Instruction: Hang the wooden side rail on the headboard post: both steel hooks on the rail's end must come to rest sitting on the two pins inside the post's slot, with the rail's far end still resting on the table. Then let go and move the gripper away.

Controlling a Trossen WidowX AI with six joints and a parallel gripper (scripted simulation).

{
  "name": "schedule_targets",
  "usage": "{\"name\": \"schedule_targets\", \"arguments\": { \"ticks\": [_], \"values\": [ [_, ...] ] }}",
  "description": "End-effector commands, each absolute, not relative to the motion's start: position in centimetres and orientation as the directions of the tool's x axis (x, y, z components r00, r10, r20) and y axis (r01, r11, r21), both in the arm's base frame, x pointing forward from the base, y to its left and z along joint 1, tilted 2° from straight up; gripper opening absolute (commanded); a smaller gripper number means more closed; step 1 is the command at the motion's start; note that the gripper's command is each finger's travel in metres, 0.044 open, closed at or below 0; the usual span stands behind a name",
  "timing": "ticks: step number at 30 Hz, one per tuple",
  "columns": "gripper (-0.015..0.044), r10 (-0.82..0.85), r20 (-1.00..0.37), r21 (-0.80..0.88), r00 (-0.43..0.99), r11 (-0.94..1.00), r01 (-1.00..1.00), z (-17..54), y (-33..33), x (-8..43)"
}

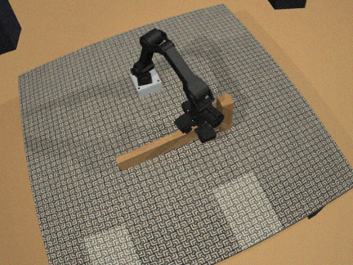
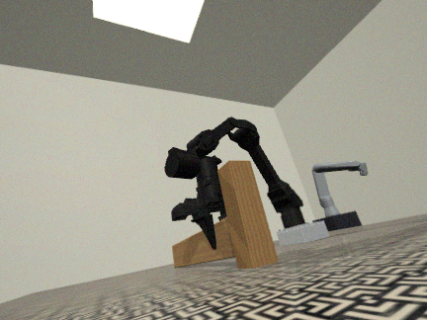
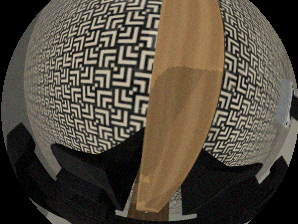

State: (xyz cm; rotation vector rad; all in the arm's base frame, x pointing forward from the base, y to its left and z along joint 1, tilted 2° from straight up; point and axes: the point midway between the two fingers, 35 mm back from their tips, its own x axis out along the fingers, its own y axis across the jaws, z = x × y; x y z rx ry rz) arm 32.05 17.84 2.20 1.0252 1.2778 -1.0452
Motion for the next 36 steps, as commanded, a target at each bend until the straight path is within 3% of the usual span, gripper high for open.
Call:
{"name": "schedule_targets", "arguments": {
  "ticks": [1, 10, 27, 36],
  "values": [
    [0.0, -0.021, -1.0, 0.012, 0.017, 0.227, 0.974, 2.1, 18.0, 32.1],
    [0.0, -0.021, -1.0, 0.012, 0.017, 0.227, 0.974, 2.0, 18.0, 32.1],
    [0.044, -0.023, -1.0, 0.011, 0.017, 0.227, 0.974, 5.1, 17.9, 32.0],
    [0.044, -0.021, -1.0, 0.012, 0.017, 0.227, 0.974, 6.1, 17.7, 32.0]
  ]
}}
